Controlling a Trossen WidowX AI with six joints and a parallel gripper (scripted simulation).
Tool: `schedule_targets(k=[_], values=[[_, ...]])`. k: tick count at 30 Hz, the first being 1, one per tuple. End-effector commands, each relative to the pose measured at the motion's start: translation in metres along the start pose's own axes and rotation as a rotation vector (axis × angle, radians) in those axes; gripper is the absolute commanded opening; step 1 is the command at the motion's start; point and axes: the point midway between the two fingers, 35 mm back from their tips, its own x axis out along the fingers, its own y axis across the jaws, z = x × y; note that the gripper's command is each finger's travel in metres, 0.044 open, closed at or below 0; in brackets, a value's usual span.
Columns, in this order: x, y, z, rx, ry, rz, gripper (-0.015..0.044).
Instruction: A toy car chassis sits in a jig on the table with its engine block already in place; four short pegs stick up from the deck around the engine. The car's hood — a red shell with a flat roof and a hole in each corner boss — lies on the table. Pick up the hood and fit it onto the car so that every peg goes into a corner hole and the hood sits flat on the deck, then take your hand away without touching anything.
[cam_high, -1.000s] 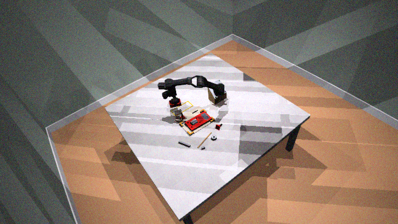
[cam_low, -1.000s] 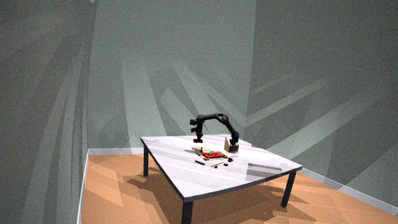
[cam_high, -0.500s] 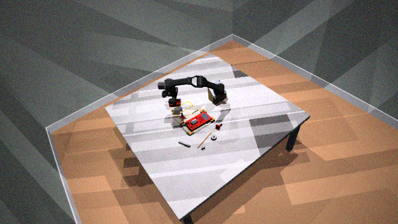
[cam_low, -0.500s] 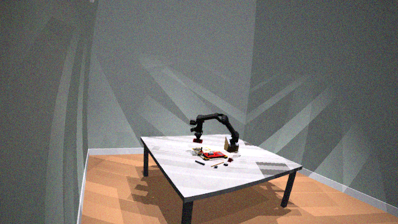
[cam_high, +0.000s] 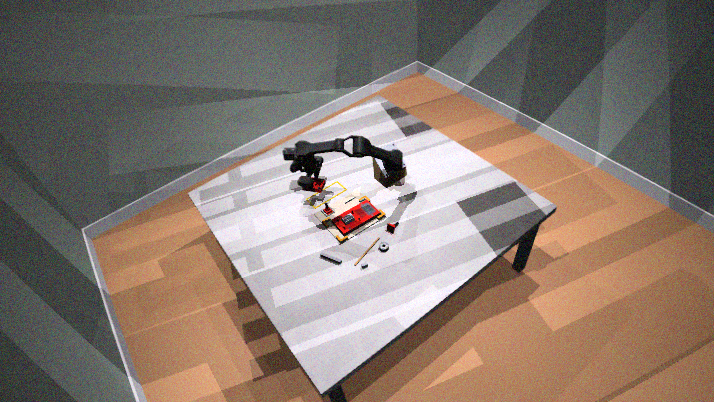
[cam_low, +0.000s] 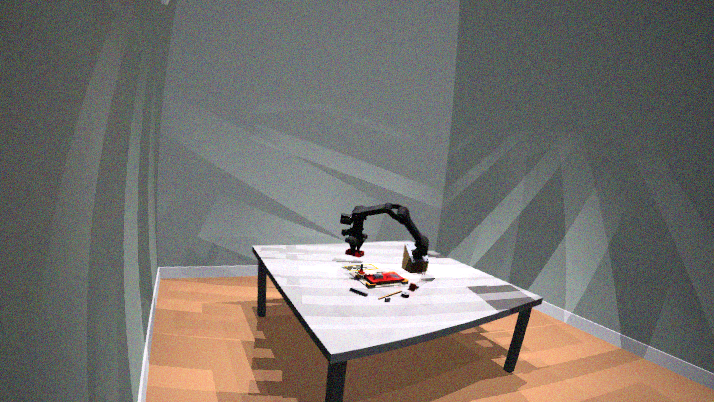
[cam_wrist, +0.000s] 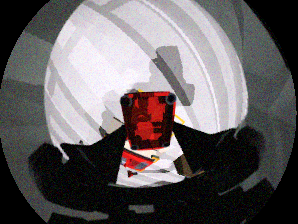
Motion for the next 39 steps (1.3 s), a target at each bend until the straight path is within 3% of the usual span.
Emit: schedule_targets(k=[1, 39], values=[[0.0000, -0.0004, 0.0002, 0.076, 0.001, -0.002, 0.0000], [-0.0004, -0.0004, 0.0024, 0.751, 0.001, -0.002, 0.0000]])
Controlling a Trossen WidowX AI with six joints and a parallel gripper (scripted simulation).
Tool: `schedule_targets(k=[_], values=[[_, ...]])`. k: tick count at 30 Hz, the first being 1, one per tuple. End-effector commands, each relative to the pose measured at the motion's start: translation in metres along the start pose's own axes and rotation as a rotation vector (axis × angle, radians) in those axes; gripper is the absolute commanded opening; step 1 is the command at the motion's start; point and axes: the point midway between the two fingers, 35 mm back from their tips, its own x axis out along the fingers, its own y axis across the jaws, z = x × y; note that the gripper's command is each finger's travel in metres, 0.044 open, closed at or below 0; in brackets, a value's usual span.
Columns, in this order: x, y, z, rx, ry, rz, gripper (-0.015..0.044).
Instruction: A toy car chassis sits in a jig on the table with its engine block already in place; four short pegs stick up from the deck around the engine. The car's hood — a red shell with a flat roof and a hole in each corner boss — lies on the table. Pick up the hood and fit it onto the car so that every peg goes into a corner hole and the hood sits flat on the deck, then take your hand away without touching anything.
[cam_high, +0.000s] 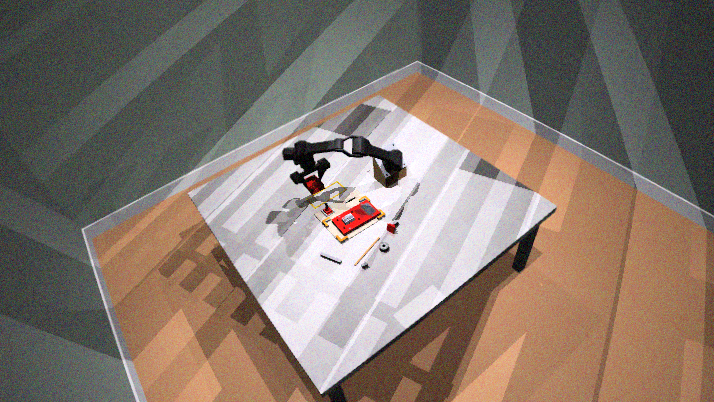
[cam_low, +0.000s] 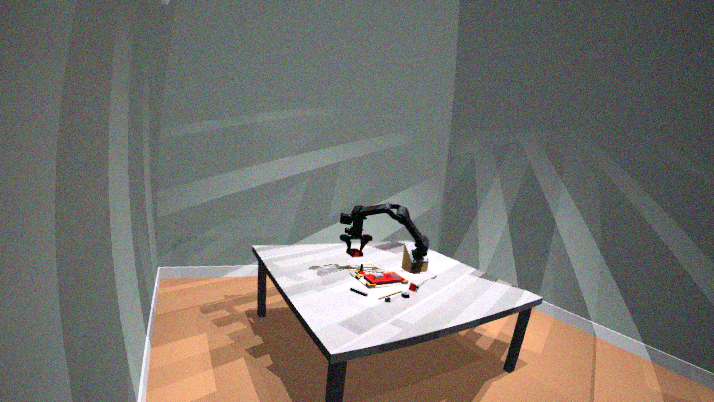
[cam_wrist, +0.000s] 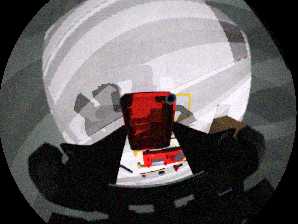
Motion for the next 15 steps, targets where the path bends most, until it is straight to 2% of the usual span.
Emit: schedule_targets(k=[1, 15], values=[[0.0000, -0.0002, 0.0005, 0.077, -0.001, -0.002, 0.0000], [-0.0002, 0.0003, 0.0011, 0.326, -0.001, -0.002, 0.0000]])
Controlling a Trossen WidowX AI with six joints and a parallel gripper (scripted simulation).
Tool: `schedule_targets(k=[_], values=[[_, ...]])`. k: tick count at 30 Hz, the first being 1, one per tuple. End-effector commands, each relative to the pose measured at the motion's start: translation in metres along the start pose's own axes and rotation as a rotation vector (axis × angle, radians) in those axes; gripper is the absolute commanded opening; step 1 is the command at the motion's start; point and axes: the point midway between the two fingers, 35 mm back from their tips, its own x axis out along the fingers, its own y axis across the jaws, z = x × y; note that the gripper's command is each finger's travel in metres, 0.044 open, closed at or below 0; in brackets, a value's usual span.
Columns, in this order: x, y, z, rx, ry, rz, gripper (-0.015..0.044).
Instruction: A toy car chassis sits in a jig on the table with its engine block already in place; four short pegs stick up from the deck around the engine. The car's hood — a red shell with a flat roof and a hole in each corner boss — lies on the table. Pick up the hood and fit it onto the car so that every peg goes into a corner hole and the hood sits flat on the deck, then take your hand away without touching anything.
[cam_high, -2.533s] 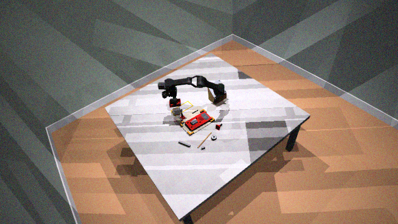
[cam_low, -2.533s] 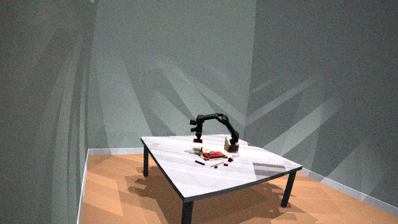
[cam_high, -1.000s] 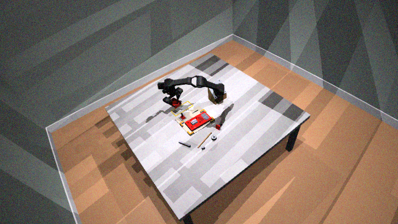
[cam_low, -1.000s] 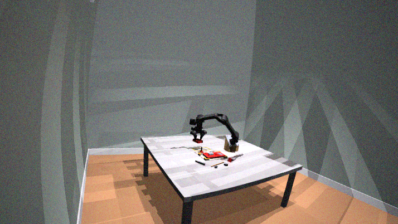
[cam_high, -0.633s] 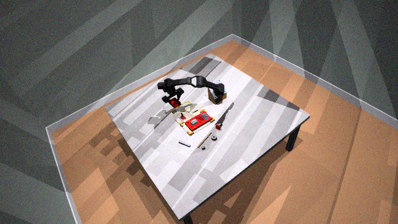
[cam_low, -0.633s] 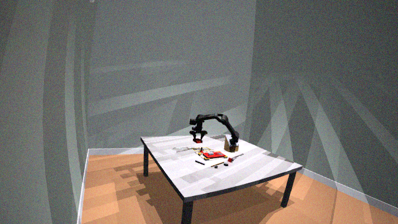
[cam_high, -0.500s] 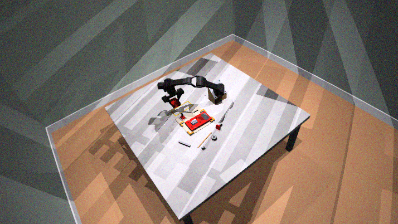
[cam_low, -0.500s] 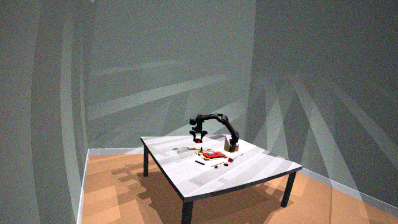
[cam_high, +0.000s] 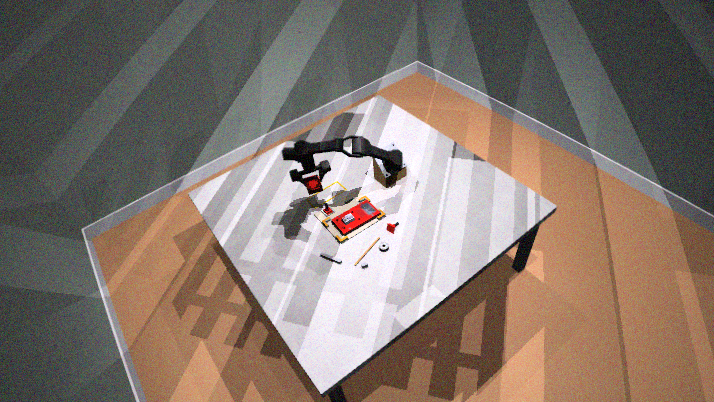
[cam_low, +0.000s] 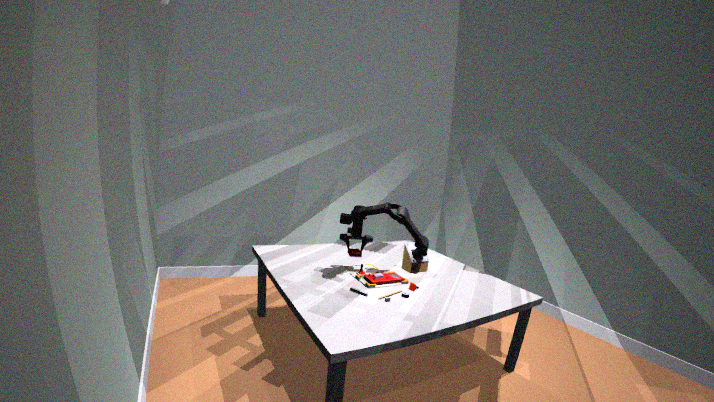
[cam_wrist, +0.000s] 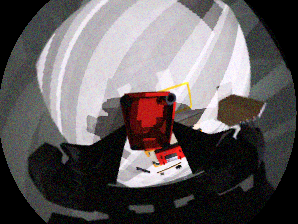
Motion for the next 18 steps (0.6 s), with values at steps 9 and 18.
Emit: schedule_targets(k=[9, 18], values=[[-0.0001, 0.0003, 0.0008, 0.219, -0.002, -0.002, 0.0000], [-0.0002, 0.0007, 0.0011, 0.379, -0.002, -0.002, 0.0000]])
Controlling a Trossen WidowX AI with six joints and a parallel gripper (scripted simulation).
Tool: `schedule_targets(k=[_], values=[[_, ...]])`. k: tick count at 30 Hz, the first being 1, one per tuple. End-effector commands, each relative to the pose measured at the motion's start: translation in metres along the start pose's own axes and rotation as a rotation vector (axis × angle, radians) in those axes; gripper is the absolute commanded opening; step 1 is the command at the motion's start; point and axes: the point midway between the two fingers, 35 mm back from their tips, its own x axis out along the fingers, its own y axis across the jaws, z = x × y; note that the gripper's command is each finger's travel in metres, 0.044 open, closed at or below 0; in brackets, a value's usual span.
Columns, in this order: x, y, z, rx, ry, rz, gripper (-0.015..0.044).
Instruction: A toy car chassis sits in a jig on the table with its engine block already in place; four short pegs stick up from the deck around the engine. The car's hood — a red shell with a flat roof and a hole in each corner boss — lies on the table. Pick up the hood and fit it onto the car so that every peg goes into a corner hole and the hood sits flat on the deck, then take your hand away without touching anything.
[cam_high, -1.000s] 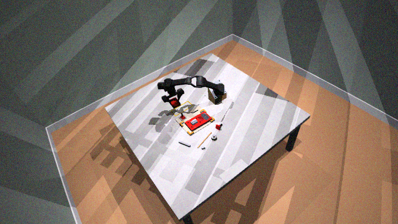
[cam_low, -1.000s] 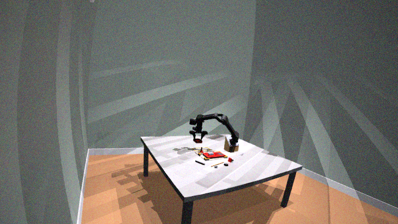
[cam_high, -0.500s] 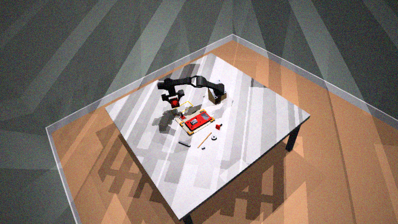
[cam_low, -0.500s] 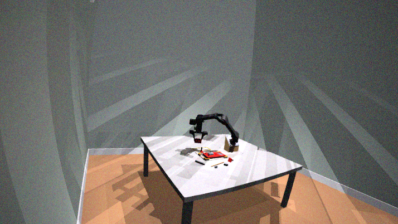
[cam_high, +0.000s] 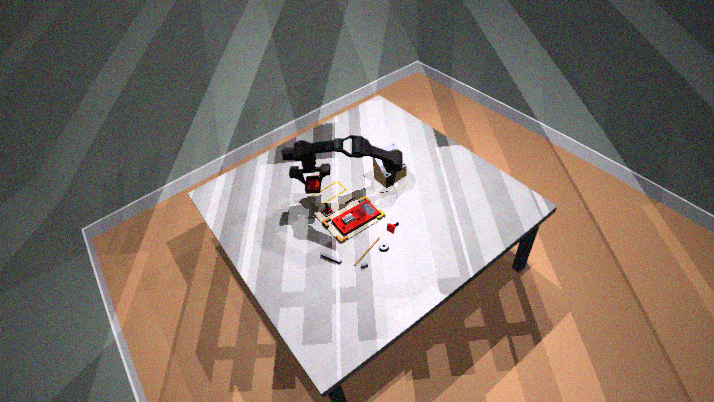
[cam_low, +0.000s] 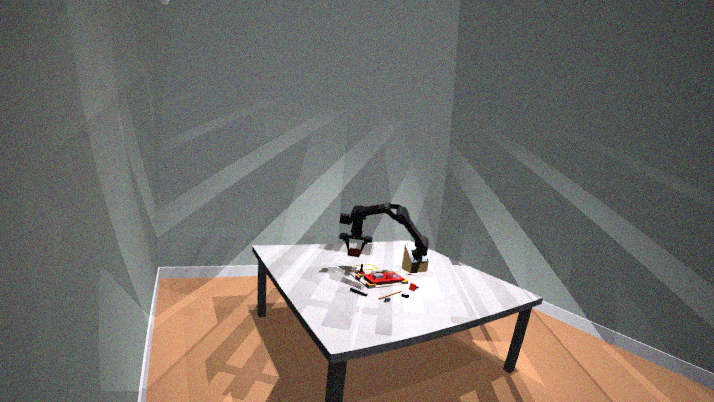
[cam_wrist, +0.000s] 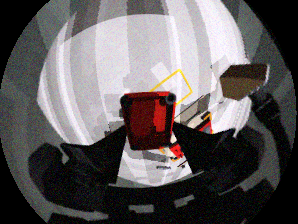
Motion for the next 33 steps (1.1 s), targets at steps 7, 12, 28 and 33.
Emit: schedule_targets(k=[7, 12, 28, 33], values=[[-0.0001, 0.0004, 0.0007, 0.184, -0.002, -0.002, 0.0000], [-0.0001, 0.0007, 0.0007, 0.273, -0.002, -0.002, 0.0000], [-0.0003, 0.0015, 0.0010, 0.557, -0.002, -0.001, 0.0000], [-0.0003, 0.0018, 0.0011, 0.646, -0.002, -0.001, 0.0000]])
